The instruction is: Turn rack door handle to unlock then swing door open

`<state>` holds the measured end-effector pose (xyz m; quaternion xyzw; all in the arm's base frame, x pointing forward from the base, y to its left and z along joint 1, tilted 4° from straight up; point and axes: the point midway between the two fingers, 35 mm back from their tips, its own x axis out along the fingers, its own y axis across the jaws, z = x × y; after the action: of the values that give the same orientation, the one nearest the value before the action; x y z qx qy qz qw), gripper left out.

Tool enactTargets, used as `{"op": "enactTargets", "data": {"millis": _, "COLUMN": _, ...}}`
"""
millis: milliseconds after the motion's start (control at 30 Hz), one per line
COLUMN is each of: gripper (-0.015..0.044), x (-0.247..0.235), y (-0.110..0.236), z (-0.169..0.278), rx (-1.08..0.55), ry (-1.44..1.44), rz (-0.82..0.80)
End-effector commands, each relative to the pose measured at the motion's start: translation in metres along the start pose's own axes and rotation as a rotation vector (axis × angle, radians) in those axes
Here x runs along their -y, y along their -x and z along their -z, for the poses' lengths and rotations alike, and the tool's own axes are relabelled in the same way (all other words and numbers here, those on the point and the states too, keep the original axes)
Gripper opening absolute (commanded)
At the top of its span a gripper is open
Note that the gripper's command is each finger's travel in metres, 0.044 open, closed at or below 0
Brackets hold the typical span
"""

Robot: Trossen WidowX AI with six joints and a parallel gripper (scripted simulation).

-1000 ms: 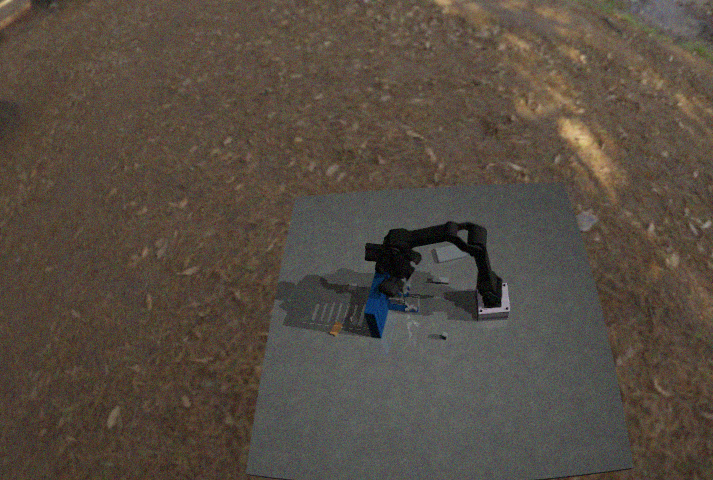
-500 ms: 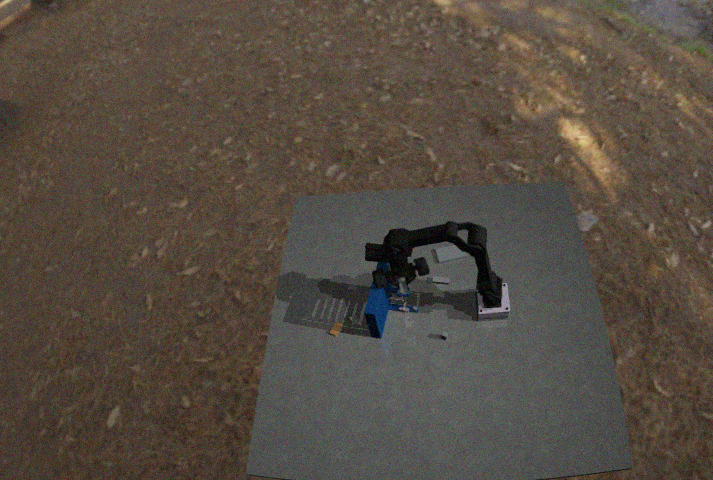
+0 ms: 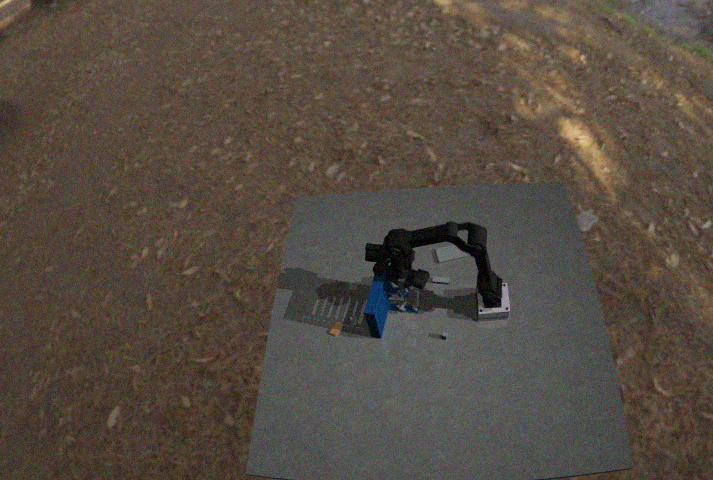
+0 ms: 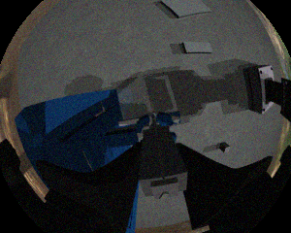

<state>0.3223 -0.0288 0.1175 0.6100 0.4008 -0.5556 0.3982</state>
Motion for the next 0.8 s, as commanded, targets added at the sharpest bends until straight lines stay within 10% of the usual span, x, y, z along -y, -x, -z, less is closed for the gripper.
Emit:
{"op": "enactTargets", "data": {"millis": 0, "gripper": 0.0025, "x": -0.0008, "y": -0.0011, "z": 0.0003, "rx": -0.006, "ry": -0.113, "rz": -0.001}}
{"op": "enactTargets", "data": {"millis": 267, "gripper": 0.0025, "x": -0.0008, "y": -0.0011, "z": 0.0003, "rx": -0.006, "ry": -0.113, "rz": -0.001}}
{"op": "enactTargets", "data": {"millis": 600, "gripper": 0.0288, "x": -0.0008, "y": -0.0011, "z": 0.0003, "rx": -0.006, "ry": -0.113, "rz": -0.001}}
{"op": "enactTargets", "data": {"millis": 767, "gripper": 0.0297, "x": -0.0007, "y": -0.001, "z": 0.0003, "rx": -0.006, "ry": 0.01, "rz": -0.002}}
